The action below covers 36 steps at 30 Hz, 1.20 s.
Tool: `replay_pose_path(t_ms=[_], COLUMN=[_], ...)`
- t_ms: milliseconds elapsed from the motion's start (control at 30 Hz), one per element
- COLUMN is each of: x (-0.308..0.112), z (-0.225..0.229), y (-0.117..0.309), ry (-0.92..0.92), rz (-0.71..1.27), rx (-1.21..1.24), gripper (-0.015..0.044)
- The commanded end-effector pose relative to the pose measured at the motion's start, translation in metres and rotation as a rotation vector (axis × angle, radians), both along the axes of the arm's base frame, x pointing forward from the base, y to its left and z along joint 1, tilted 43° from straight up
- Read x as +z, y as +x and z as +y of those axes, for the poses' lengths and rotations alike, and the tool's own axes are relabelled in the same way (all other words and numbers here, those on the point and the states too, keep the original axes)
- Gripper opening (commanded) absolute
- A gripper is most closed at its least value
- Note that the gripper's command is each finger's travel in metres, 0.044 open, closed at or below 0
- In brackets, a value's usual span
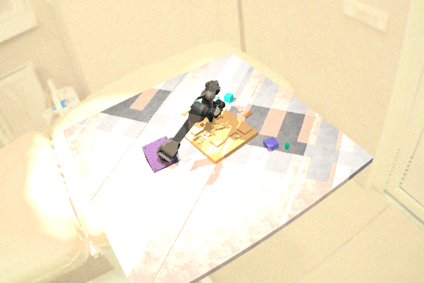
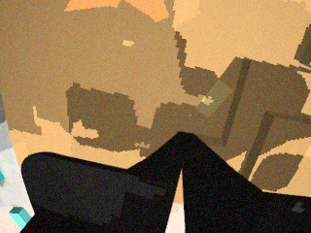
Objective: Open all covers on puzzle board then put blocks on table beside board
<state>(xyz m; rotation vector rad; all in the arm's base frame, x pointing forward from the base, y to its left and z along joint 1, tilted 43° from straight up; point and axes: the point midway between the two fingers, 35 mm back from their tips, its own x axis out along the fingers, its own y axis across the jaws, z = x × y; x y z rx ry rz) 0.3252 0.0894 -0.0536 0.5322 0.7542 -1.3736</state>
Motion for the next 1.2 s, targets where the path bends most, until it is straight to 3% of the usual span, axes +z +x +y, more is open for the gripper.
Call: replay_pose_path(t_ms=[0,1167], x=[0.0,0.006], z=[0.002,-0.002], y=[0.007,0.045], ry=[0.0,-0.001], rz=[-0.004,-0.006], rx=[0.005,0.005], gripper=[0.0,0.0])
